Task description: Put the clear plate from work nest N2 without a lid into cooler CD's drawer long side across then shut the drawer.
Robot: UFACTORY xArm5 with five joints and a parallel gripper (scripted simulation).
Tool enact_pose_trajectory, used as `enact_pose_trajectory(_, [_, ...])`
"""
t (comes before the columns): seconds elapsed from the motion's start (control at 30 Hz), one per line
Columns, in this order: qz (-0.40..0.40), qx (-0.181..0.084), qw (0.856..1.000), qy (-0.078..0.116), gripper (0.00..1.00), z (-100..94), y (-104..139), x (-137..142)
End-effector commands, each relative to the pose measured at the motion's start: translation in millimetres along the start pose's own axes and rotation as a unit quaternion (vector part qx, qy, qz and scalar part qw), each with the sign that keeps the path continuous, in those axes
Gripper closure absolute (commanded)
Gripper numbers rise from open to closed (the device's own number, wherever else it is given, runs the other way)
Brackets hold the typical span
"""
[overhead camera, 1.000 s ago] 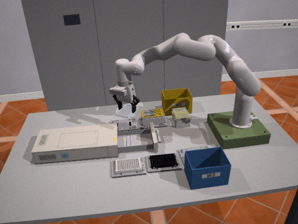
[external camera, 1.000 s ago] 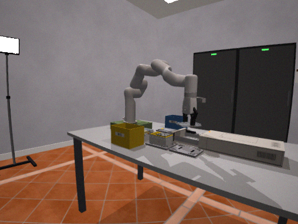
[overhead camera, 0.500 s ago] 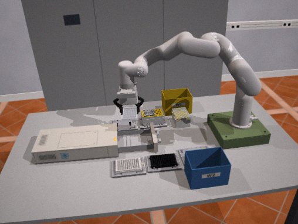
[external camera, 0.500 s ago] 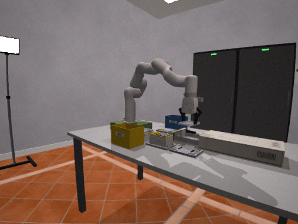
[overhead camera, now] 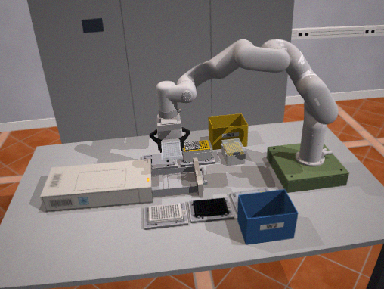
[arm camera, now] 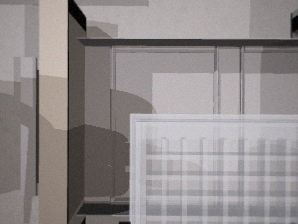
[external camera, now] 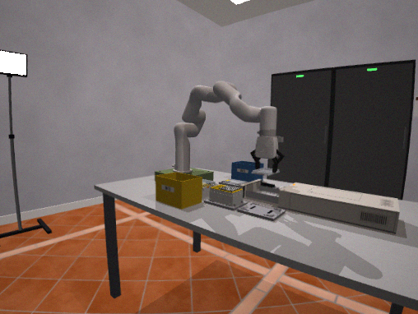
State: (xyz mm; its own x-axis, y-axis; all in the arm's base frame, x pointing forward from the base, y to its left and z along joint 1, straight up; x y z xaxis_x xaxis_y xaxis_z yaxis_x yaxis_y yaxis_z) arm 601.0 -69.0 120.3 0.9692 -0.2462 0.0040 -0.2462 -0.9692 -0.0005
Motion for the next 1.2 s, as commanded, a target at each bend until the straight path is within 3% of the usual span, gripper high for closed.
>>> enact_pose_trajectory(0.0, [0.0,-0.003,1.0,0.004,1.0,-2.8,-8,-4])
enact_pose_trajectory(0.67, [0.0,-0.002,1.0,0.004,1.0,-2.4,-49,-31])
enact_pose_trajectory(1.17, [0.0,-0.002,1.0,0.004,1.0,-0.7,-49,-31])
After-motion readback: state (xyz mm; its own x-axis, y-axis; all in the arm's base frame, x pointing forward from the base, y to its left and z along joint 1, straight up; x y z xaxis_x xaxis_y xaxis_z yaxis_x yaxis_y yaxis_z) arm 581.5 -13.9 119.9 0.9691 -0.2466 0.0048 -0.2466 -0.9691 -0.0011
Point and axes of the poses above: the point where the finger pads meet when closed, its own z axis out along the fingers, its own x axis across the jaws, y = z × x, the point moved 2 cm from there along -z, back along the fingers, and after that the axes turned 11 degrees about z, right-handed, at the moved point
